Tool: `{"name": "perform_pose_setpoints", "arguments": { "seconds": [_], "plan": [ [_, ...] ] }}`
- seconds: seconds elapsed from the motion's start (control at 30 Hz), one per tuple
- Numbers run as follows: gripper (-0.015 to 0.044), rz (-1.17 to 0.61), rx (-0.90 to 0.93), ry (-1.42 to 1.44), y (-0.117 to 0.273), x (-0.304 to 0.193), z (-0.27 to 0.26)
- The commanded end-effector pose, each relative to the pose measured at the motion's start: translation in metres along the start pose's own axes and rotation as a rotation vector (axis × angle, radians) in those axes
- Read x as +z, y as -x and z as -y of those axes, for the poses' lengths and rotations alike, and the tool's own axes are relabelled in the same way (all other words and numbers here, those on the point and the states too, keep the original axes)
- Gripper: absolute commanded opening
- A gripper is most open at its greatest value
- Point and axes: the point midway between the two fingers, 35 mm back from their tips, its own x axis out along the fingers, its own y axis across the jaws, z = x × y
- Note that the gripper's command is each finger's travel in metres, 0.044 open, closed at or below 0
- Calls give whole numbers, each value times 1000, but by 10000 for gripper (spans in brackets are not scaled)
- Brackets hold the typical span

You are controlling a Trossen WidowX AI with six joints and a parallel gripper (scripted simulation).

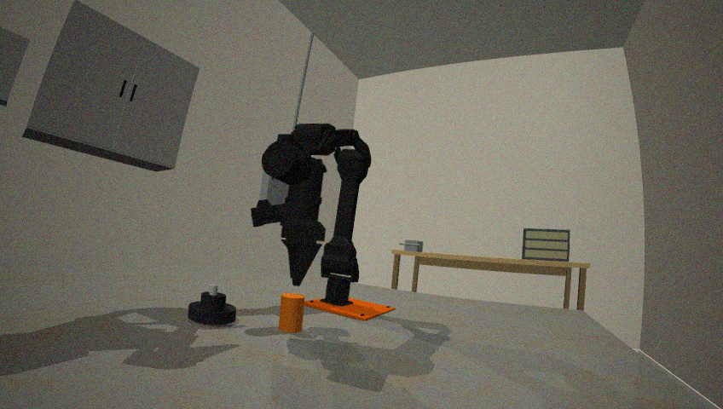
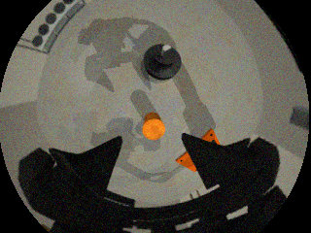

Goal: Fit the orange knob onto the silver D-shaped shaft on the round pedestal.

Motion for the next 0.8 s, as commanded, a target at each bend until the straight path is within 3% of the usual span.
{"name": "perform_pose_setpoints", "arguments": {
  "seconds": [0.0,0.77],
  "plan": [
    [440,-1,-10,-4,-10,0,2],
    [440,-1,-10,-4,-45,1,1]
  ]
}}
